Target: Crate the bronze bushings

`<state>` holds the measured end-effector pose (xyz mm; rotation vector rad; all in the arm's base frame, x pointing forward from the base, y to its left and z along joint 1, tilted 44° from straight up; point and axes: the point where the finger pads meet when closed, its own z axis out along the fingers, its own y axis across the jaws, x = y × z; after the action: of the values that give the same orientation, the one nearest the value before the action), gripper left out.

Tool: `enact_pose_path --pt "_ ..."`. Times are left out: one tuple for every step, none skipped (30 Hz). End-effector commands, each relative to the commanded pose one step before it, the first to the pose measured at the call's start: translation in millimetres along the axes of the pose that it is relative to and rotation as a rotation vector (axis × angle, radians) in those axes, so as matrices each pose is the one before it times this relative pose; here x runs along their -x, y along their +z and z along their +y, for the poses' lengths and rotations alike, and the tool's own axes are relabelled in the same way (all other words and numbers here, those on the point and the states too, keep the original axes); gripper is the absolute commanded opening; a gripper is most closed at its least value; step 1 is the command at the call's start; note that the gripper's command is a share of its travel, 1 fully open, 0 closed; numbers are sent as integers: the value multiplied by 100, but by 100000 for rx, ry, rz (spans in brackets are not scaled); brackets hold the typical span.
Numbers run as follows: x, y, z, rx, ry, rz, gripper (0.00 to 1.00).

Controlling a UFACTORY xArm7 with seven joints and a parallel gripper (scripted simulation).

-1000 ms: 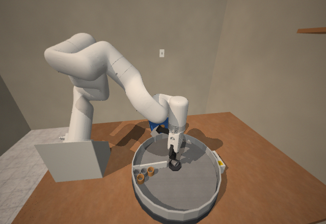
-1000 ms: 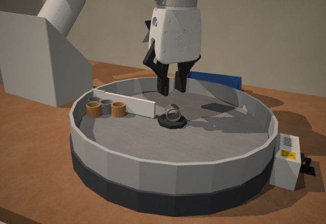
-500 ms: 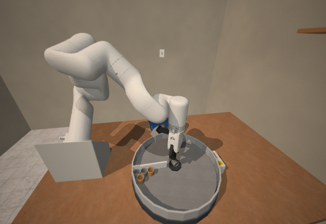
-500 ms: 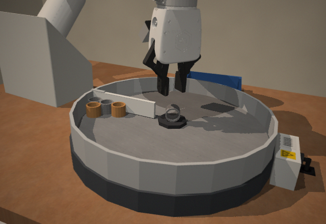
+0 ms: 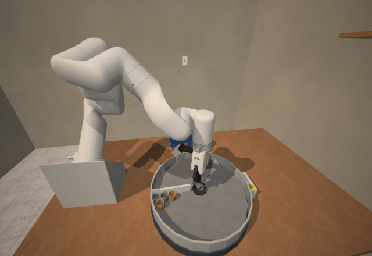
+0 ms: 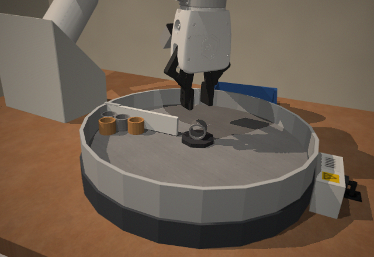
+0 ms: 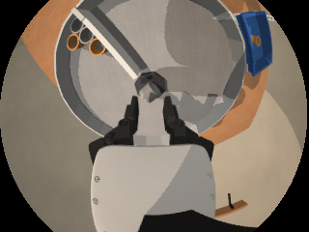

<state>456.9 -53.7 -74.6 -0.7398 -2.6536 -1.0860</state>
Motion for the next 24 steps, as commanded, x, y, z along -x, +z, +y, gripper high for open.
enact_pose_path --pt "157 -193 -8 -14 33 -465 41" --pt "0 0 0 0 0 0 41" --pt "-1 0 -1 -3 -9 3 10" --pt "-4 0 -4 -22 -59 18 10" --pt "-10 0 -11 -57 -155 46 10" --pt "-18 0 -21 -106 -289 86 10" --pt "-29 0 -34 -167 -458 137 10" --pt "-41 0 -48 -239 -656 197 10" --pt "-55 0 -65 -319 -878 266 10" --pt "0 0 0 0 0 0 10" --pt "0 0 0 0 0 0 10" --pt "-71 0 -82 -405 -1118 342 10" --pt "-89 0 -101 -494 -1373 425 10" --pt "-107 0 -121 -586 -1637 515 10" --pt "-127 -1 -140 -677 -1907 611 10" --pt "-148 -2 -160 -766 -2178 711 10" --pt "-170 0 -179 -867 -2464 804 10" --pt "-189 14 -191 -1072 -2865 819 10" --pt "-212 15 -208 -1161 -3132 925 10" --pt "-235 15 -224 -1241 -3387 1036 10" --pt "-261 18 -236 -1323 -3644 1139 10" --pt "-298 43 -232 -1500 -4031 1157 10" --pt "-258 36 -191 -1247 -3392 1013 10" --pt "-241 33 -171 -1128 -3104 955 10"
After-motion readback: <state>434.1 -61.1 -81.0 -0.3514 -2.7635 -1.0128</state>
